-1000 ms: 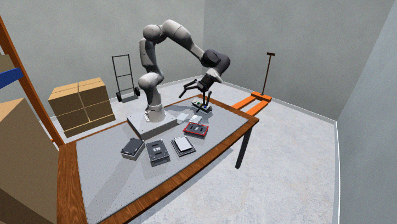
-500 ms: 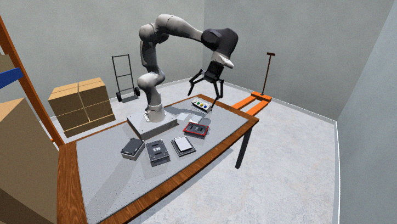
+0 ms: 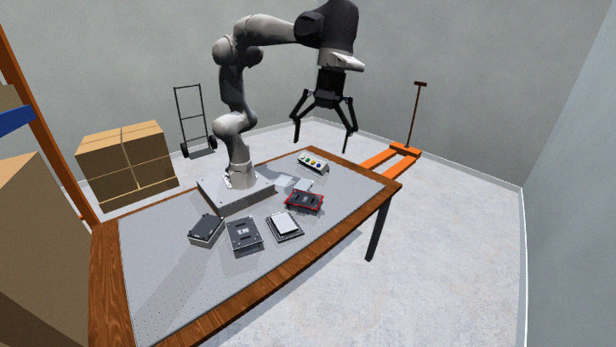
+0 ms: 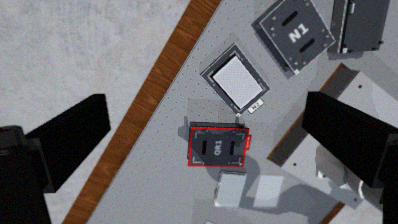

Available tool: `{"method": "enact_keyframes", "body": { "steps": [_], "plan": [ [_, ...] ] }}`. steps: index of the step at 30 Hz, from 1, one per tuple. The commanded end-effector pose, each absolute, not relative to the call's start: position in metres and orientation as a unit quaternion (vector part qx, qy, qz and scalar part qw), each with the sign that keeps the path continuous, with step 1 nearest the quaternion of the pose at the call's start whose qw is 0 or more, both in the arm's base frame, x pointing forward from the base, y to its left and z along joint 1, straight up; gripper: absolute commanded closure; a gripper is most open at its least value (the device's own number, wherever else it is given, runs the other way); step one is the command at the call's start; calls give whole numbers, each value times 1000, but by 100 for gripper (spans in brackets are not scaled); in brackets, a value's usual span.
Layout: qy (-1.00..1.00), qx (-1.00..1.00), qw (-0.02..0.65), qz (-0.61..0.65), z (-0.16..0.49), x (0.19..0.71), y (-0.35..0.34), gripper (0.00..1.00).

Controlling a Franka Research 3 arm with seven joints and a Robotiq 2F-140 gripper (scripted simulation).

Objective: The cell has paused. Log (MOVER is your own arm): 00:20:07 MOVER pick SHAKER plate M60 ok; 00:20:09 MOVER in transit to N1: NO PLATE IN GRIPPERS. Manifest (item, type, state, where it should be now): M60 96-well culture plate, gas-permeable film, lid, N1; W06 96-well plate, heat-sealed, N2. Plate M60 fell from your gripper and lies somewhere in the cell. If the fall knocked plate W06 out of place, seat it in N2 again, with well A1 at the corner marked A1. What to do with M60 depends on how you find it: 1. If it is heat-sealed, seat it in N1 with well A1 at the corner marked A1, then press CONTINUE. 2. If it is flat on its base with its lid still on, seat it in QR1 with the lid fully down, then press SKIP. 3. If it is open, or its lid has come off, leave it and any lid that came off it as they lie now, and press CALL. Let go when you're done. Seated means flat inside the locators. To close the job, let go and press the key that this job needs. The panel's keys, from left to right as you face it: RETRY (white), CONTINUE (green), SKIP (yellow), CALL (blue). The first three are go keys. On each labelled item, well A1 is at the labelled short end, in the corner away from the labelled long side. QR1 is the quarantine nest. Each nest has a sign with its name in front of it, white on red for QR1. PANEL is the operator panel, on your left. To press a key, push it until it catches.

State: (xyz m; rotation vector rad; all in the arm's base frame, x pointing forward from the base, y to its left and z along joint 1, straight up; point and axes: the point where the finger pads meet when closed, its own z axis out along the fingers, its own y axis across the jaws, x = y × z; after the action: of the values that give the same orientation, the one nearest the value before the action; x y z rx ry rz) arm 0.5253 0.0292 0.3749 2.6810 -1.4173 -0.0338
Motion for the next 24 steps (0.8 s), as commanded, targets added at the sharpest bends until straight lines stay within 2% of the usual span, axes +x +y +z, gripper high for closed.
{"method": "enact_keyframes", "body": {
  "steps": [1,24],
  "plan": [
    [-390,920,26,-18,390,538,20,0],
    [-382,924,0,0,413,554,1,0]
  ]
}}
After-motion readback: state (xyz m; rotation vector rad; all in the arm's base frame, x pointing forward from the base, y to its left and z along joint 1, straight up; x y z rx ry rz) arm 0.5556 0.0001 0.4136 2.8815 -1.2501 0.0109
